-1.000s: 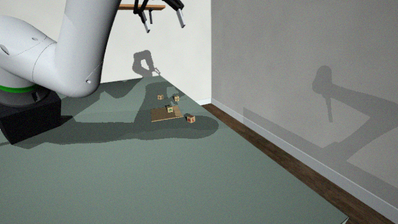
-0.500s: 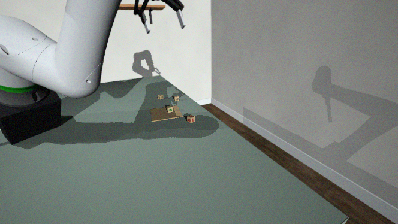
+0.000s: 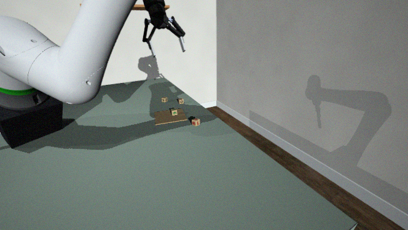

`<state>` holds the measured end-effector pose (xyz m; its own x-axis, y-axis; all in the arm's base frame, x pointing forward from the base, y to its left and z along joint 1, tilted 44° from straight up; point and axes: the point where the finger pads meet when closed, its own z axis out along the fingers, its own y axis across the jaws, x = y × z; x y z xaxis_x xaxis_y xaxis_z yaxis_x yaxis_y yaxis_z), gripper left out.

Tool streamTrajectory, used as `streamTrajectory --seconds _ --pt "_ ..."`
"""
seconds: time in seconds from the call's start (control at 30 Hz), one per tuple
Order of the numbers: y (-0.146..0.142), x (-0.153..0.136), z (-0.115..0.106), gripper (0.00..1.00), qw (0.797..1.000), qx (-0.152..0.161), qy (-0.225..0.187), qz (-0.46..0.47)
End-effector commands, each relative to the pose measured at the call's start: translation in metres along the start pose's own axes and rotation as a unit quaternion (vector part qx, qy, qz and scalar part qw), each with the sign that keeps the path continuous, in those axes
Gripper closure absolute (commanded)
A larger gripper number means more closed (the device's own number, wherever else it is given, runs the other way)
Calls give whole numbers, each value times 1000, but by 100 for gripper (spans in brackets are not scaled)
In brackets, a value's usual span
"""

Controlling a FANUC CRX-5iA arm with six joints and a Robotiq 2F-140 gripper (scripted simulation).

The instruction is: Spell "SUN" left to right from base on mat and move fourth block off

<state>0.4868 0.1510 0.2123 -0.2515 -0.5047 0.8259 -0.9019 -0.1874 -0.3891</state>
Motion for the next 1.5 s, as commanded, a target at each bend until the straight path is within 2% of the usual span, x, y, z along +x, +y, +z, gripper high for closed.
streamTrajectory --seconds 0.0,0.4,0.47,0.53,0.6,1.47 --pt "-6 -54 24 0 1000 -10 -2 7" --pt "13 -176 101 0 999 -43 -12 23" --pt "13 -176 101 0 999 -43 -12 23" --pt "21 -200 119 0 998 -51 -14 27" --pt "26 -212 129 0 998 -56 -15 29" --pt "27 -215 131 0 998 -57 -15 29"
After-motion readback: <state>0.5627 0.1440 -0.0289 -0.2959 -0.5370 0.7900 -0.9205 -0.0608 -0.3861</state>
